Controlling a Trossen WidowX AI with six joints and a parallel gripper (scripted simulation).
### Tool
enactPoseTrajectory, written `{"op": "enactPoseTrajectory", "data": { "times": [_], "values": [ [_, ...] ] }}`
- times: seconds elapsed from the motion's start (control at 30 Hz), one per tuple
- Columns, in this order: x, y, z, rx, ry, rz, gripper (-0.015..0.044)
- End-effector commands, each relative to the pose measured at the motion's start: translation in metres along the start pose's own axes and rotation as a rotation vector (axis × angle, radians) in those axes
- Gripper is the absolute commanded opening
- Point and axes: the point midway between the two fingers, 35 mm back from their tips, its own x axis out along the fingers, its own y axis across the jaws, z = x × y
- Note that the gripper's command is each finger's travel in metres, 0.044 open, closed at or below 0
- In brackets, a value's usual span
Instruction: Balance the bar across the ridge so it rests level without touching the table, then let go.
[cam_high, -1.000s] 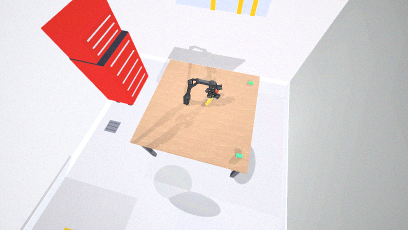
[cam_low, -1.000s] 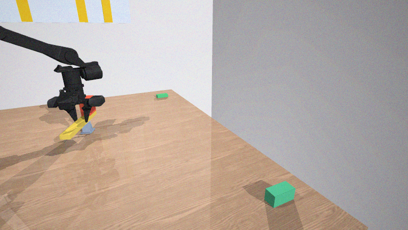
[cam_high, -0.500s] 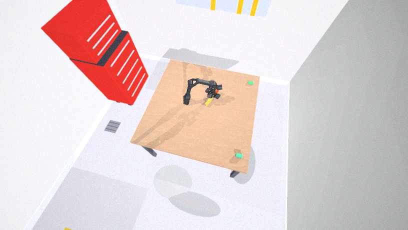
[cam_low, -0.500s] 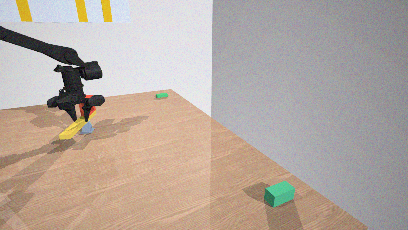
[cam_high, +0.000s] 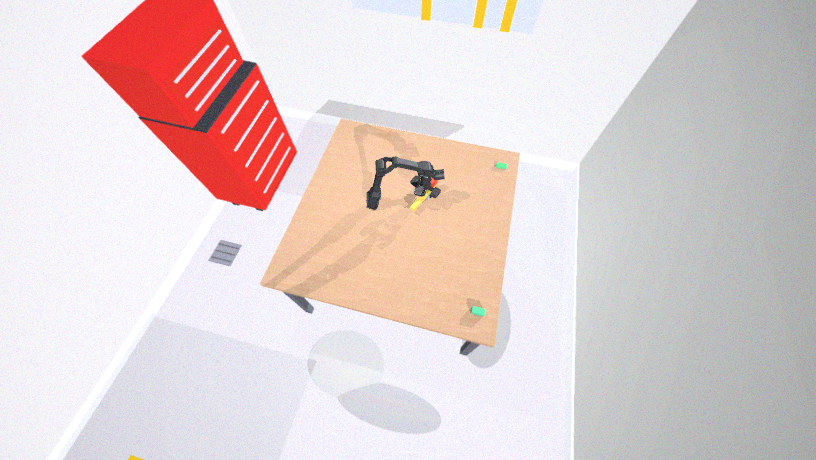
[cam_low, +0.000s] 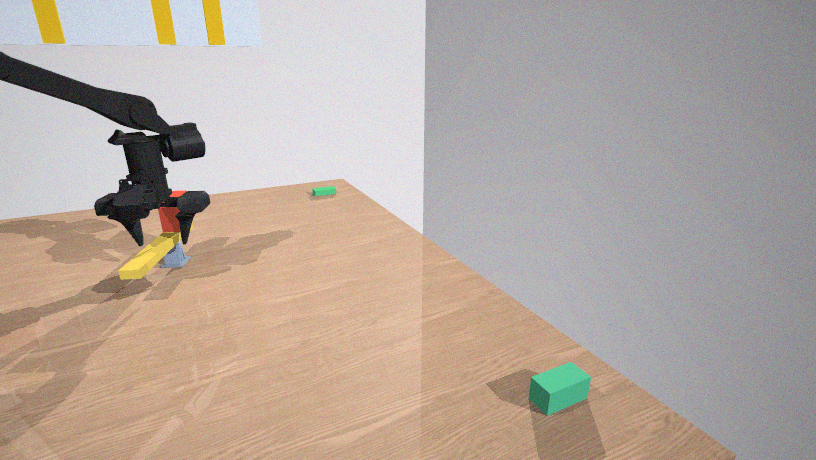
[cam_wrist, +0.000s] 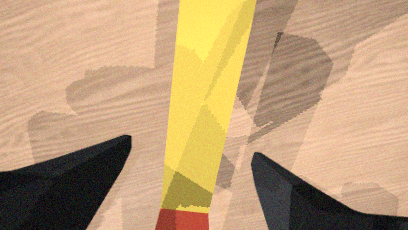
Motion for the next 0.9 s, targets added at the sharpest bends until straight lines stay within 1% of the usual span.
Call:
{"op": "enactPoseTrajectory", "data": {
  "times": [0.0, 0.07, 0.27, 0.33, 0.87],
  "values": [
    [0.0, 0.0, 0.0, 0.0, 0.0, -0.001, 0.044],
    [-0.008, 0.001, -0.001, 0.0, 0.0, -0.001, 0.044],
    [-0.081, 0.002, -0.002, 0.0, 0.0, 0.0, 0.044],
    [-0.098, 0.001, 0.0, 0.0, 0.0, 0.0, 0.044],
    [-0.1, 0.0, 0.0, 0.0, 0.0, 0.0, 0.044]
  ]
}}
